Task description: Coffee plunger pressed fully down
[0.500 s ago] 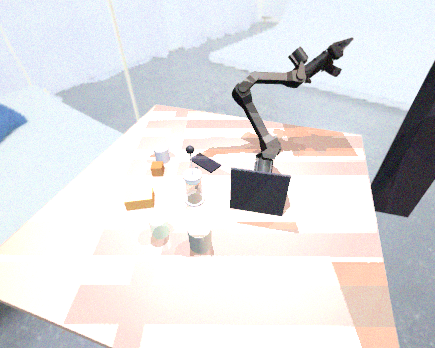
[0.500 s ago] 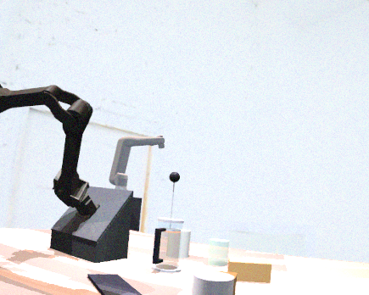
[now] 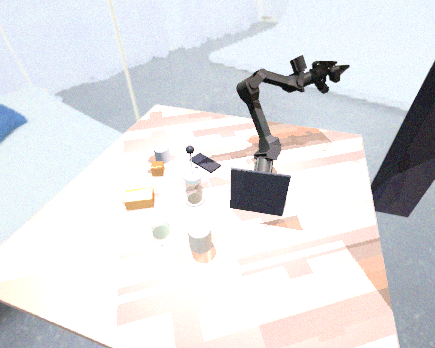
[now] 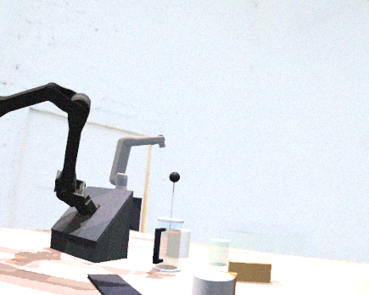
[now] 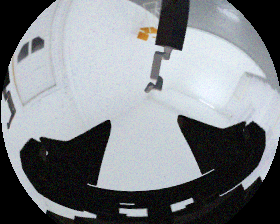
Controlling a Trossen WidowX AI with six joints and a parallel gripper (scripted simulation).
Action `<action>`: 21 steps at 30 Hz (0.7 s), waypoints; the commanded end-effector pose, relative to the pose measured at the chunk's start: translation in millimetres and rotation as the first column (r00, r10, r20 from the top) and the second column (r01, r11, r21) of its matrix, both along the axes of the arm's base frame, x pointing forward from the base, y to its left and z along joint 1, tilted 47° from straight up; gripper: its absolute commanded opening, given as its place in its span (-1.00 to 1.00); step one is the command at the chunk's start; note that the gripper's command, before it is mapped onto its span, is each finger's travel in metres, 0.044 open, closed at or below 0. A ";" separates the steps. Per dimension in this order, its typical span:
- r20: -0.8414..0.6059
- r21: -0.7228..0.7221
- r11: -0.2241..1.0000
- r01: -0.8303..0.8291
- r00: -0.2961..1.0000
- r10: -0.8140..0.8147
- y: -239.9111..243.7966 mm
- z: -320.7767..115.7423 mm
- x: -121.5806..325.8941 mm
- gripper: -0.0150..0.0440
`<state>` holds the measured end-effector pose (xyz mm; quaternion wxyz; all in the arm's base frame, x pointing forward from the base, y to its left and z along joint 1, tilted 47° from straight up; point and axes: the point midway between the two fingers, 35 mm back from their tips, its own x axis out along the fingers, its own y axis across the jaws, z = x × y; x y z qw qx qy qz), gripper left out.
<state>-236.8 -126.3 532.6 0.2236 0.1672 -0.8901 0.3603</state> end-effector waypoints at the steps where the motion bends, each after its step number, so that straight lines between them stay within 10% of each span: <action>1: 0.100 -0.072 0.970 -0.231 0.966 0.237 -54.0 -23.3 14.7 1.00; 21: 0.438 -0.521 0.371 -0.769 0.132 0.889 -213.8 -135.7 244.4 1.00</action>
